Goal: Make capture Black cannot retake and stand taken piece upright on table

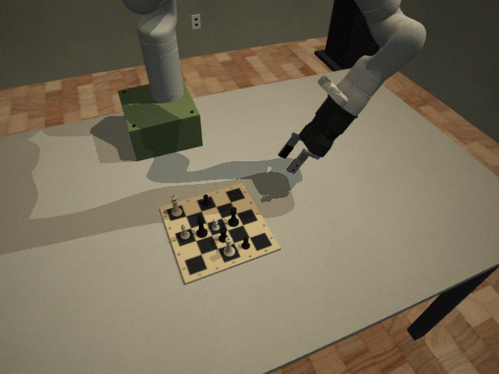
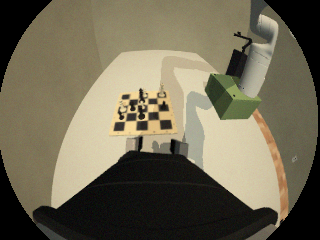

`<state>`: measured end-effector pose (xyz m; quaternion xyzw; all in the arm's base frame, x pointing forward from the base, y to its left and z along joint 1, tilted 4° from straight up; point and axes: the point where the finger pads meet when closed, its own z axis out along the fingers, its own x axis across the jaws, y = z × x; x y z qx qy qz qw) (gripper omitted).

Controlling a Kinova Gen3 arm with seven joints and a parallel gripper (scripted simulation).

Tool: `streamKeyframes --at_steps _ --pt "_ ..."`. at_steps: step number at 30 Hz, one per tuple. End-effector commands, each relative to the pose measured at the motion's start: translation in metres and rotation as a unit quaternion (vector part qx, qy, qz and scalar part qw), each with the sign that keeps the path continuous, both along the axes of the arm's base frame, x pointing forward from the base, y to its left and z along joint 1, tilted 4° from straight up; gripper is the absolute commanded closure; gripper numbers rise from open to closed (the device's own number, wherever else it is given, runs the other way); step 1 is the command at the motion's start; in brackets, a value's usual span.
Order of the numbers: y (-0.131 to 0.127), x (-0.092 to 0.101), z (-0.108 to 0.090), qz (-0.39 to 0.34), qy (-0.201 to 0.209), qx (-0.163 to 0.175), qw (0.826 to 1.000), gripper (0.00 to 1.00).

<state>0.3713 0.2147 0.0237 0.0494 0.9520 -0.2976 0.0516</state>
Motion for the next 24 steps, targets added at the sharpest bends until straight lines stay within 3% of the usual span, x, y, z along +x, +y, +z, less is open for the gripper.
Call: streamKeyframes --at_steps 1,9,10,13,15,24 --pt "-0.02 0.007 0.008 -0.031 -0.004 0.021 0.999 0.0" --pt "-0.087 0.005 0.016 -0.159 -0.021 0.126 0.979 0.0" --pt "-0.087 0.005 0.016 -0.159 -0.021 0.126 0.979 0.0" --pt "-0.114 0.001 0.021 -0.216 -0.038 0.168 0.961 0.0" --pt "-0.114 0.001 0.021 -0.216 -0.038 0.168 0.961 0.0" --pt "-0.175 -0.019 0.039 -0.358 -0.105 0.26 0.891 0.0"
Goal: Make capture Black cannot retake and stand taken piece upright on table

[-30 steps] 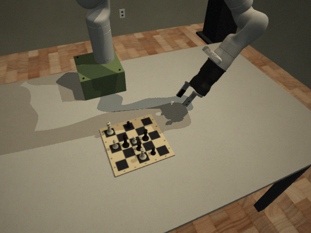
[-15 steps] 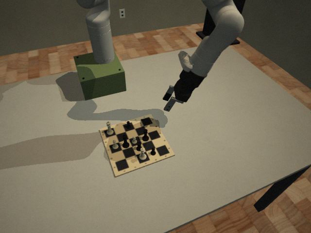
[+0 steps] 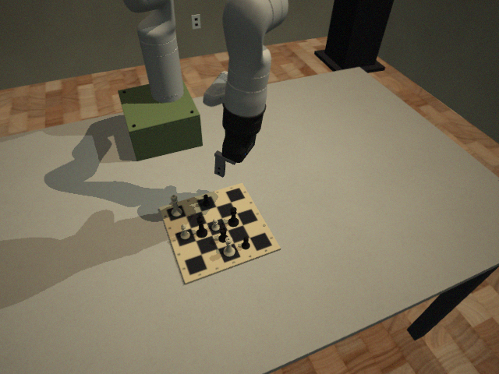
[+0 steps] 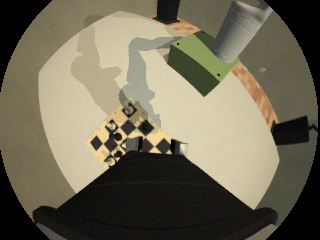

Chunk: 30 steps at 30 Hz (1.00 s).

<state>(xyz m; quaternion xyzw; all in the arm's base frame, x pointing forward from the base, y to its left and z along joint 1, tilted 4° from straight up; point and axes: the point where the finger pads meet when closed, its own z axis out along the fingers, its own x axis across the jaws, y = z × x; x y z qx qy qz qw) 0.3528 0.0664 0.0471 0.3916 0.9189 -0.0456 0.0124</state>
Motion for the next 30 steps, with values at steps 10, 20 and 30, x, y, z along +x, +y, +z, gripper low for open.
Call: streamKeyframes --at_steps 10,20,30 --pt "-0.048 -0.009 0.023 -0.103 -0.049 0.034 0.993 0.0" --pt "-0.05 -0.009 0.023 -0.106 -0.051 0.035 0.992 0.0" --pt "-0.05 -0.009 0.023 -0.106 -0.051 0.035 0.992 0.0"
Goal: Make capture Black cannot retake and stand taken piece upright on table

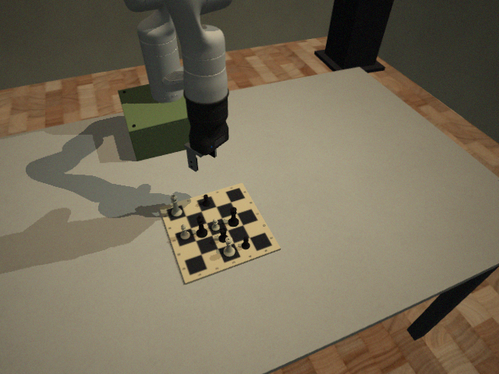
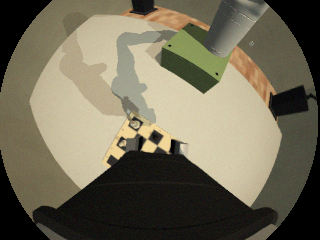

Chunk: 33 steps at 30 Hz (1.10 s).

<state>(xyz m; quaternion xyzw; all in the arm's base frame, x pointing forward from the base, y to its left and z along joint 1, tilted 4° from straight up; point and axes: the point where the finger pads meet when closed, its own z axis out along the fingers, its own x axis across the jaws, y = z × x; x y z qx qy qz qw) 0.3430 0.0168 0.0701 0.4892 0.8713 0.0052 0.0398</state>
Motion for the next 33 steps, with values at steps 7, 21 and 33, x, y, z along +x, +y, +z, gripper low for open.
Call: streamKeyframes --at_steps 7,21,33 --pt "-0.002 0.0 -0.001 0.023 0.001 -0.003 1.0 0.0" --pt "-0.013 -0.002 -0.016 0.234 0.014 -0.027 0.972 0.0" --pt "-0.015 0.0 -0.033 0.494 0.024 -0.045 0.868 0.0"
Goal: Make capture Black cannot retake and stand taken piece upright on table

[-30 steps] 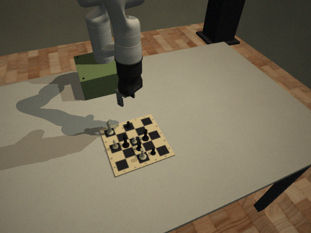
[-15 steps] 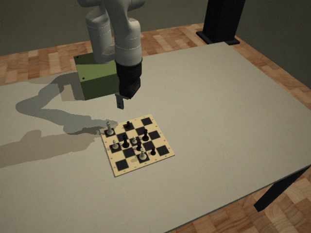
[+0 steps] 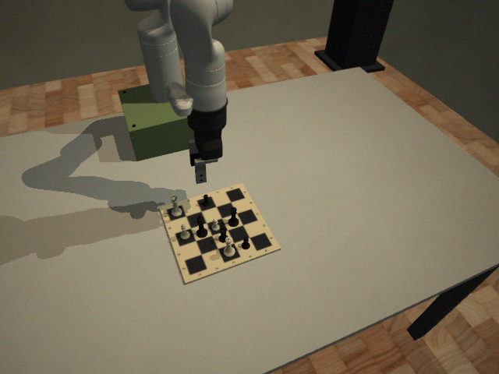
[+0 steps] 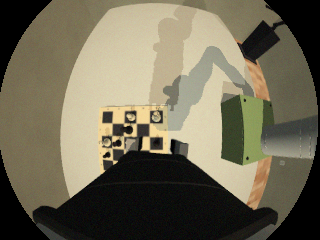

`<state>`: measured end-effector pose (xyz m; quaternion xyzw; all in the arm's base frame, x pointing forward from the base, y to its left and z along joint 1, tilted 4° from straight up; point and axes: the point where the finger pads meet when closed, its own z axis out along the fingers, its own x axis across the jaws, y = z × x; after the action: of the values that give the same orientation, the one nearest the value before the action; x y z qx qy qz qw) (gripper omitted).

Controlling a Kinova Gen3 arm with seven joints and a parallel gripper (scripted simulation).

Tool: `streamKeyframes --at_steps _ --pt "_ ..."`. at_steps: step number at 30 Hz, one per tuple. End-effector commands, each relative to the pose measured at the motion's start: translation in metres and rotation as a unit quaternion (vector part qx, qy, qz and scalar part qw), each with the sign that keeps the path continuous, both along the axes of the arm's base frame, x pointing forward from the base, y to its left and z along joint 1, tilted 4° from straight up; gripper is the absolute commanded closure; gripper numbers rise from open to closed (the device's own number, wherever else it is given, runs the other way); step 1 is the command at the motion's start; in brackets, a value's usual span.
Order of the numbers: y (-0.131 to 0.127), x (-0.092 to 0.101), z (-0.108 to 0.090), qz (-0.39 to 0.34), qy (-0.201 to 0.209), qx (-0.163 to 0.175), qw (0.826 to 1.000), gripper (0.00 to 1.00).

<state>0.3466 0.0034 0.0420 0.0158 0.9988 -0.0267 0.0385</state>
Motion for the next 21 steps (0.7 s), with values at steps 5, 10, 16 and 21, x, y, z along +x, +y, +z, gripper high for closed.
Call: streamKeyframes --at_steps 5,10,16,21 --pt "0.002 -0.002 -0.011 0.145 0.011 -0.006 0.989 0.0" --pt "0.007 -0.001 -0.016 0.231 0.013 -0.008 0.973 0.0" --pt "0.01 0.0 -0.018 0.269 0.014 -0.009 0.963 0.0" --pt "0.011 0.0 -0.019 0.285 0.014 -0.009 0.958 0.0"
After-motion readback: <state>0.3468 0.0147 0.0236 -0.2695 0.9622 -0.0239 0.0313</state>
